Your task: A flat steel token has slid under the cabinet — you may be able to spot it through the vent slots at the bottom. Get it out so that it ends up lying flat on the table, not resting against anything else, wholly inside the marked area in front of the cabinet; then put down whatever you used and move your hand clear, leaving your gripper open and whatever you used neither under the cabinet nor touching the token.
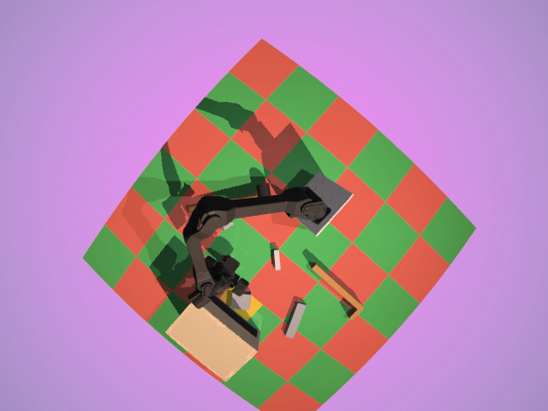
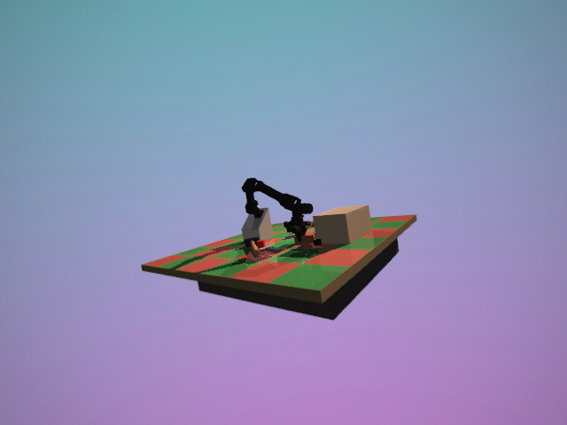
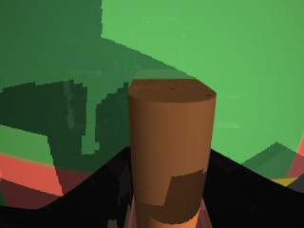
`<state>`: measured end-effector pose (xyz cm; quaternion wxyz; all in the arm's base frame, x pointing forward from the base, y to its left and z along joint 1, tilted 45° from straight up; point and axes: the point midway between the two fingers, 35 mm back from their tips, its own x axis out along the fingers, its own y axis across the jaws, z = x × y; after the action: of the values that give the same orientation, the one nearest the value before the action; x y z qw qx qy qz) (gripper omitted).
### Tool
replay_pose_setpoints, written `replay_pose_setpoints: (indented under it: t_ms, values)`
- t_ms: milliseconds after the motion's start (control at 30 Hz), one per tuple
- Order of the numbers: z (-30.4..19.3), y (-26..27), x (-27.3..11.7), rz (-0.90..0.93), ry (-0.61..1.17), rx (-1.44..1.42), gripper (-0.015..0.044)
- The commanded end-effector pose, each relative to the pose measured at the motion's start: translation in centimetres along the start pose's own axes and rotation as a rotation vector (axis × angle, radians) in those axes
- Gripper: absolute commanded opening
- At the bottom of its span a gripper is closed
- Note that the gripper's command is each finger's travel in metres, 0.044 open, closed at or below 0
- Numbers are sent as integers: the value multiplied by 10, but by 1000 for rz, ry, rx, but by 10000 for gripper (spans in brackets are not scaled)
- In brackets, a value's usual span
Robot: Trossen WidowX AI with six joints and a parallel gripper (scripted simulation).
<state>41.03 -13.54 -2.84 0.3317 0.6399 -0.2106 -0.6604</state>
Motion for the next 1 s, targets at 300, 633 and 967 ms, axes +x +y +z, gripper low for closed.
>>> replay_pose_setpoints:
  t_ms: [300,633,967]
  values:
    - [-15,2,0,0,11,14,0]
    - [-14,-9,1,0,11,13,0]
    - [-14,-18,1,-1,11,13,0]
